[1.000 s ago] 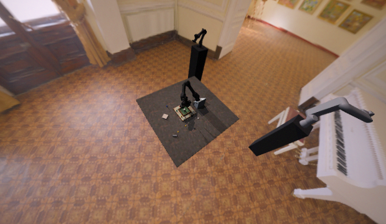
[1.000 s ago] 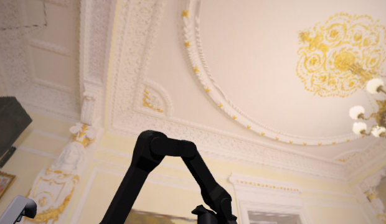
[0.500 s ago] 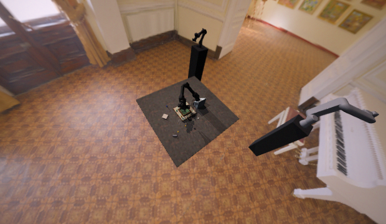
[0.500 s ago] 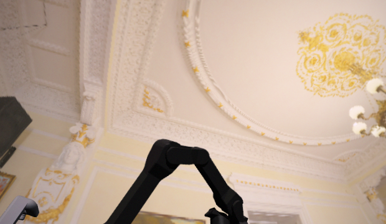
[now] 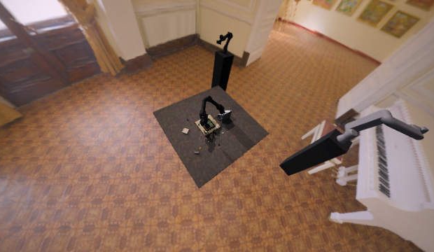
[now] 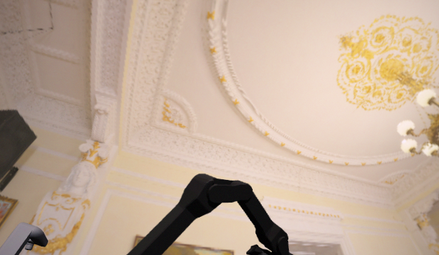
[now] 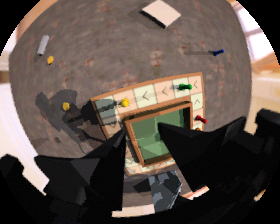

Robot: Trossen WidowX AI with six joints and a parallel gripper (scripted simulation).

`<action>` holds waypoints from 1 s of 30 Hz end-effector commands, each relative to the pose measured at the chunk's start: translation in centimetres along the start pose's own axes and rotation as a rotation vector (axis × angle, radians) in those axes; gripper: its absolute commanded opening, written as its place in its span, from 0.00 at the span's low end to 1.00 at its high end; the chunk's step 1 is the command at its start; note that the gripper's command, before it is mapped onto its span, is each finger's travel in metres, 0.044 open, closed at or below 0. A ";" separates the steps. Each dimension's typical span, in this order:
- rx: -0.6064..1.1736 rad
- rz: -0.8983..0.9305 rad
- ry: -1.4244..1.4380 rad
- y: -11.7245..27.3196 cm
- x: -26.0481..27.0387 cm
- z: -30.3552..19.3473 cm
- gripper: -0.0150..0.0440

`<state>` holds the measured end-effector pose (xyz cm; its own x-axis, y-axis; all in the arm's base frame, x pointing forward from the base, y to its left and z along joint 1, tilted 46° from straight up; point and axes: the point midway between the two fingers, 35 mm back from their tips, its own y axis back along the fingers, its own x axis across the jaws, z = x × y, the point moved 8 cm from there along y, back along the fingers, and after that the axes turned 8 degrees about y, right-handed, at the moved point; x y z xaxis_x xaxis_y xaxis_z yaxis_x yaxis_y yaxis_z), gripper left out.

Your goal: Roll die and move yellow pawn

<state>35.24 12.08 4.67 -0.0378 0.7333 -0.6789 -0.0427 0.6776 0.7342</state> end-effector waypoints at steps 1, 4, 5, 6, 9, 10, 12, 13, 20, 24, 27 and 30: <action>-0.013 -0.038 -0.641 -2.0 2.4 2.8 0.59; -0.013 -0.038 -0.641 -2.0 2.4 2.8 0.59; -0.013 -0.038 -0.641 -2.0 2.4 2.8 0.59; -0.013 -0.038 -0.641 -2.0 2.4 2.8 0.59; -0.013 -0.038 -0.641 -2.0 2.4 2.8 0.59; -0.013 -0.038 -0.641 -2.0 2.4 2.8 0.59; -0.013 -0.038 -0.641 -2.0 2.3 2.8 0.59; -0.013 -0.038 -0.641 -2.0 2.3 2.8 0.59; -0.013 -0.038 -0.642 -3.4 2.2 2.8 0.59; -0.013 -0.038 -0.642 -3.5 2.2 2.8 0.59; -0.013 -0.038 -0.642 -3.9 2.2 2.8 0.59; -0.013 -0.038 -0.642 -4.4 2.2 2.8 0.59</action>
<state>38.18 11.29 0.48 0.5733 0.6027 -0.5551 -0.0492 0.7015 0.7110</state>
